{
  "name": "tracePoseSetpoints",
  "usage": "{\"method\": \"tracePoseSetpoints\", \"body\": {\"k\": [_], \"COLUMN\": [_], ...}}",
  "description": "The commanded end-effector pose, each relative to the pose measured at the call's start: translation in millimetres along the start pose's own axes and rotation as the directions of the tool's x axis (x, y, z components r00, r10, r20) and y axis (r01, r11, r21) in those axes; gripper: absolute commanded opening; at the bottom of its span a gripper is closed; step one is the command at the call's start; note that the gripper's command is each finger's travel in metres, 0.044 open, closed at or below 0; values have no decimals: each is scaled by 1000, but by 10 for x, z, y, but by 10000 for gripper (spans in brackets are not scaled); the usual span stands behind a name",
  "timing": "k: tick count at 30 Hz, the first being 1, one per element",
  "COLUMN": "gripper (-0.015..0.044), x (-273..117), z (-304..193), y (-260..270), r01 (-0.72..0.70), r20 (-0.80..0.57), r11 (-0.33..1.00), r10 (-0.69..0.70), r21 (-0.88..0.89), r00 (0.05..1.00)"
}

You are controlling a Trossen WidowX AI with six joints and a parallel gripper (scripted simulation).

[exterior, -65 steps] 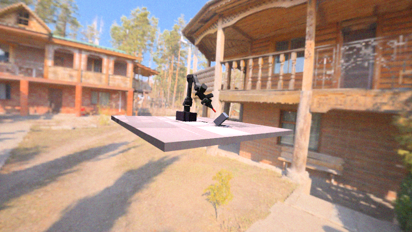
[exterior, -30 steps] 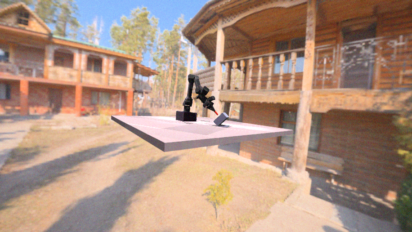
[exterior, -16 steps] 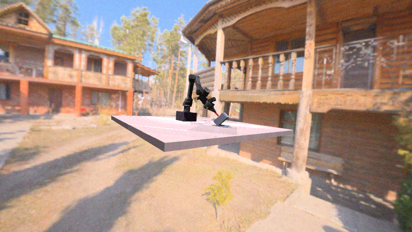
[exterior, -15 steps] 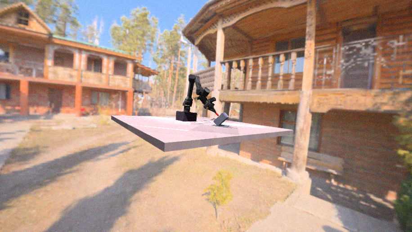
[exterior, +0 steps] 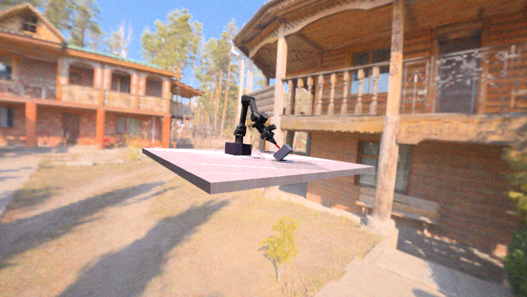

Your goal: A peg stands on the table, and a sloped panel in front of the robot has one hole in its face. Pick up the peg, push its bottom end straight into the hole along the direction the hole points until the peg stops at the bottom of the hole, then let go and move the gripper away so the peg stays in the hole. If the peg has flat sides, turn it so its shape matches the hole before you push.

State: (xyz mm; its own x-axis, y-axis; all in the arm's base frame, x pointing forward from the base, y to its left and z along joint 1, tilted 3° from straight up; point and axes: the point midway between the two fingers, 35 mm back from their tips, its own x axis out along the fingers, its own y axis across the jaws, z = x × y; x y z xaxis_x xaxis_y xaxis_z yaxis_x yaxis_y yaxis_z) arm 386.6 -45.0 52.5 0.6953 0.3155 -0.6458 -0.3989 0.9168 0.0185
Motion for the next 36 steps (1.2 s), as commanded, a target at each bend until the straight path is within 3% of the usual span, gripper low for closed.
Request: {"method": "tracePoseSetpoints", "body": {"k": [1,36], "gripper": [0,0], "x": [18,208], "z": [-3,-6], "y": [-7,-33], "r01": [0,0], "r20": [0,1], "r11": [1000,1000], "r10": [0,0], "r21": [0,-1], "r00": [1000,1000]}}
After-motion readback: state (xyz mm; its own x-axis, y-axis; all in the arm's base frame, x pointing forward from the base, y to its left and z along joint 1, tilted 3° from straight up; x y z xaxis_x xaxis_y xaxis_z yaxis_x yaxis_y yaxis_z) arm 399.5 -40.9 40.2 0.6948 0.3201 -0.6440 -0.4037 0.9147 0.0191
